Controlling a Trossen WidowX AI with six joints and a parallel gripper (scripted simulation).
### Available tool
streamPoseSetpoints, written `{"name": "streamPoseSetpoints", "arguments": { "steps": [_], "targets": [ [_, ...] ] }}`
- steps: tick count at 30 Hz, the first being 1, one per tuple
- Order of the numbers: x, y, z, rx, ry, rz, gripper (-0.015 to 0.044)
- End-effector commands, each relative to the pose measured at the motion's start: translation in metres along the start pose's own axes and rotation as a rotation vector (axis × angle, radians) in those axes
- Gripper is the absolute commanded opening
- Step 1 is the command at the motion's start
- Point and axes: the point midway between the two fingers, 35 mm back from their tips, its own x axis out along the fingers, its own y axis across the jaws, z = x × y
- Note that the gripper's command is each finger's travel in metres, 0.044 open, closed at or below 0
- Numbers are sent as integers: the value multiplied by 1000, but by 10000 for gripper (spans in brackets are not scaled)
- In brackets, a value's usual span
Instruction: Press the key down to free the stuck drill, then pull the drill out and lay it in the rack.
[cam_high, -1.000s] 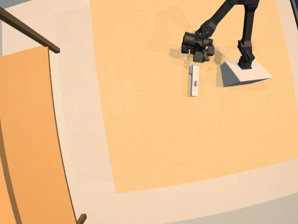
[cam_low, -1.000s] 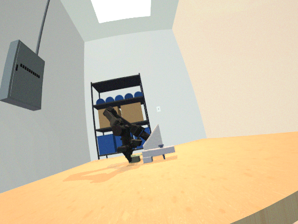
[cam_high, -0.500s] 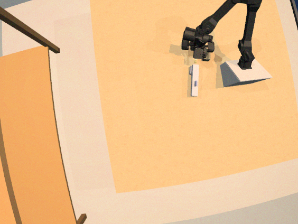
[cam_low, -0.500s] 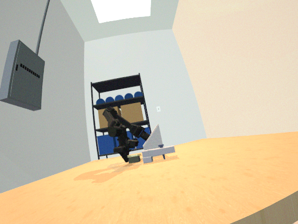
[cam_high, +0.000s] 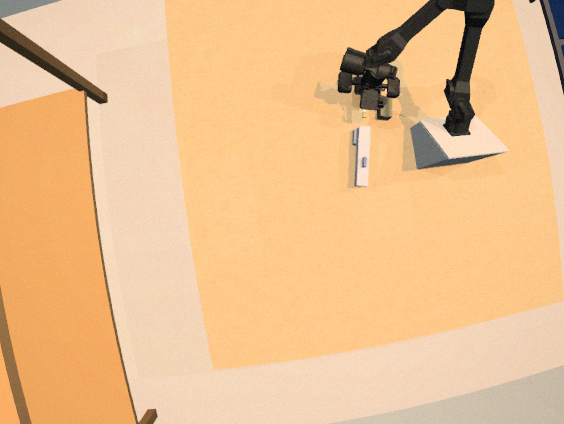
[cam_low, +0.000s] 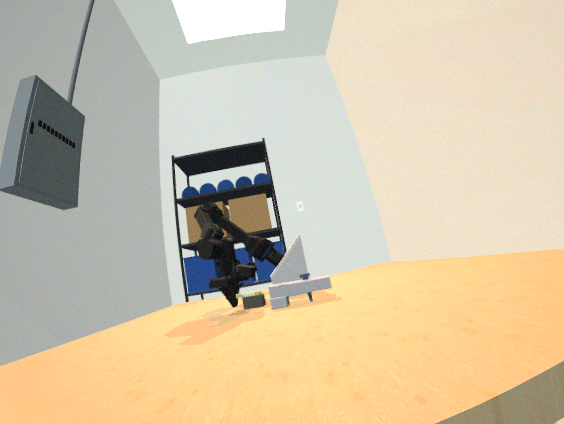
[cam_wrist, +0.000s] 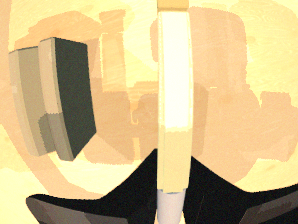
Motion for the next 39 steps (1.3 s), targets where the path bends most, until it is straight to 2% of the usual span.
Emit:
{"name": "streamPoseSetpoints", "arguments": {
  "steps": [1, 39],
  "targets": [
    [-3, 0, 0, -3, -5, -4, 0],
    [-20, 5, 4, -3, -5, -4, 0]
  ]
}}
